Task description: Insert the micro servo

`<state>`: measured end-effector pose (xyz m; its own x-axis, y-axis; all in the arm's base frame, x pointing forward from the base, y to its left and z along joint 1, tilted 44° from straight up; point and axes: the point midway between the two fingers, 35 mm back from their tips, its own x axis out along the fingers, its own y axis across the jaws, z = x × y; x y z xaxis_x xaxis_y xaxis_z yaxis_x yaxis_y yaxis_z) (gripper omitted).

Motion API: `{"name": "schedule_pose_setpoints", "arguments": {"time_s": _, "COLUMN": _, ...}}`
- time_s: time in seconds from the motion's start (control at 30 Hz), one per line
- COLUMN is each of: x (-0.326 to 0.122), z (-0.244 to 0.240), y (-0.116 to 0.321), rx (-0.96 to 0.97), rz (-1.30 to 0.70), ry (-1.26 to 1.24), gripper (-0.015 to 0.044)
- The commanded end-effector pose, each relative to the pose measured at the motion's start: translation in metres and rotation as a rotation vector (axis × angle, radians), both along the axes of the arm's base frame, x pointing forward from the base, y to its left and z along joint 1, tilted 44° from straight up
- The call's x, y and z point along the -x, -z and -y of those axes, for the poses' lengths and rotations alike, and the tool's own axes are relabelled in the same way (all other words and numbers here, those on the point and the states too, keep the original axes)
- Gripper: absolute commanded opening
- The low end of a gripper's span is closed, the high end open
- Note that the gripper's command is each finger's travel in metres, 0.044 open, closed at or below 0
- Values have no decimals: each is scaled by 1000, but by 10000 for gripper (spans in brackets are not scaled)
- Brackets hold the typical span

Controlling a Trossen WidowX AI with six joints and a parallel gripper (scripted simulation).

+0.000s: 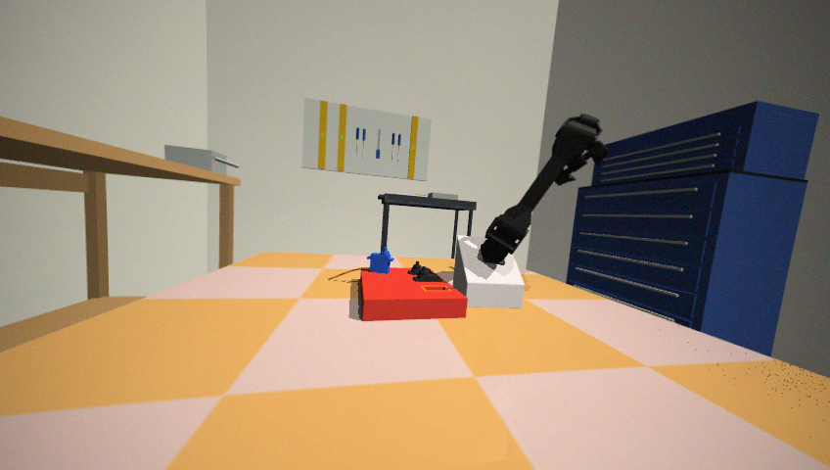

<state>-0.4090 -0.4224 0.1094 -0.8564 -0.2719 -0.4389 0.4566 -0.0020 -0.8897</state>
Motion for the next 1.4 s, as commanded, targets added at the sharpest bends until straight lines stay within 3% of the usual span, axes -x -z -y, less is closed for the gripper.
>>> {"name": "schedule_pose_setpoints", "arguments": {"time_s": 0.0, "x": -2, "z": 1, "y": 1, "rx": -1, "rz": 3, "ry": -5, "gripper": 426}}
{"name": "schedule_pose_setpoints", "arguments": {"time_s": 0.37, "x": -71, "z": 48, "y": 20, "rx": -6, "rz": 95, "ry": -158, "gripper": 440}}
{"name": "schedule_pose_setpoints", "arguments": {"time_s": 0.7, "x": -171, "z": 90, "y": 49, "rx": -54, "rz": 230, "ry": -363, "gripper": 440}}
{"name": "schedule_pose_setpoints", "arguments": {"time_s": 1.03, "x": -314, "z": 111, "y": 88, "rx": -156, "rz": 449, "ry": -612, "gripper": 440}}
{"name": "schedule_pose_setpoints", "arguments": {"time_s": 1.37, "x": -459, "z": 85, "y": 120, "rx": -320, "rz": 677, "ry": -815, "gripper": 440}}
